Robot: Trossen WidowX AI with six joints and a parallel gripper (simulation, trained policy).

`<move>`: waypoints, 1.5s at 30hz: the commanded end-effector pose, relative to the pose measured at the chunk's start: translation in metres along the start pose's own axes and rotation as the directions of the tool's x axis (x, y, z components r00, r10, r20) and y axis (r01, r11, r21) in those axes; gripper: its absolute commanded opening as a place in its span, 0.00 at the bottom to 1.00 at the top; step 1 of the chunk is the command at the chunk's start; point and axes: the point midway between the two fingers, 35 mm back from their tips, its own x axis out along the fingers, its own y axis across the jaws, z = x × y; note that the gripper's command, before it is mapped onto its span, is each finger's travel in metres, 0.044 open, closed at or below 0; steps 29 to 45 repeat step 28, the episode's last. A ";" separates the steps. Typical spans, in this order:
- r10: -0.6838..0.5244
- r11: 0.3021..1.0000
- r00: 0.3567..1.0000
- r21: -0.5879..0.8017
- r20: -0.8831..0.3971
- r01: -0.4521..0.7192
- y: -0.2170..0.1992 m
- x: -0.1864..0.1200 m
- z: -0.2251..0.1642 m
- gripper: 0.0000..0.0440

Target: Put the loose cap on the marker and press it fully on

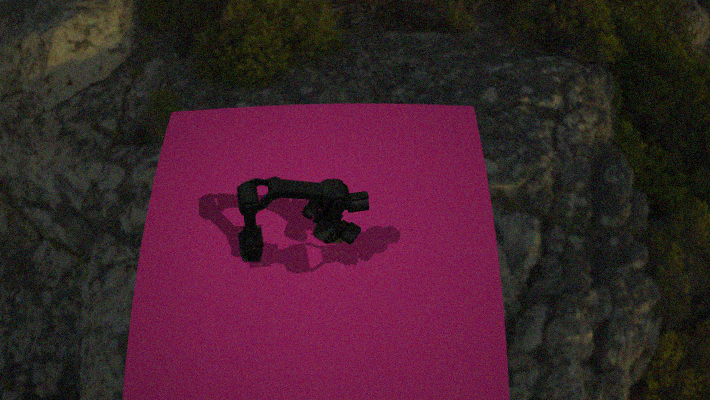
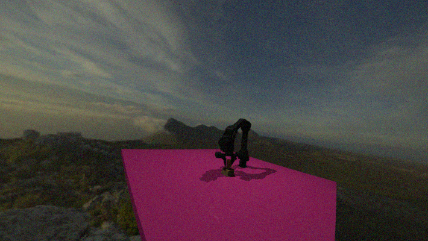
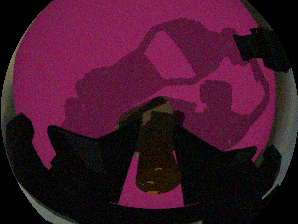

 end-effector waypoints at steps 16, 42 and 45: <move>0.051 0.999 0.998 -0.016 -0.042 -0.052 -0.005 -0.015 0.007 1.00; 0.119 0.993 0.987 -0.006 -0.104 -0.120 -0.002 -0.054 0.006 1.00; 0.119 0.993 0.987 -0.006 -0.104 -0.120 -0.002 -0.054 0.006 1.00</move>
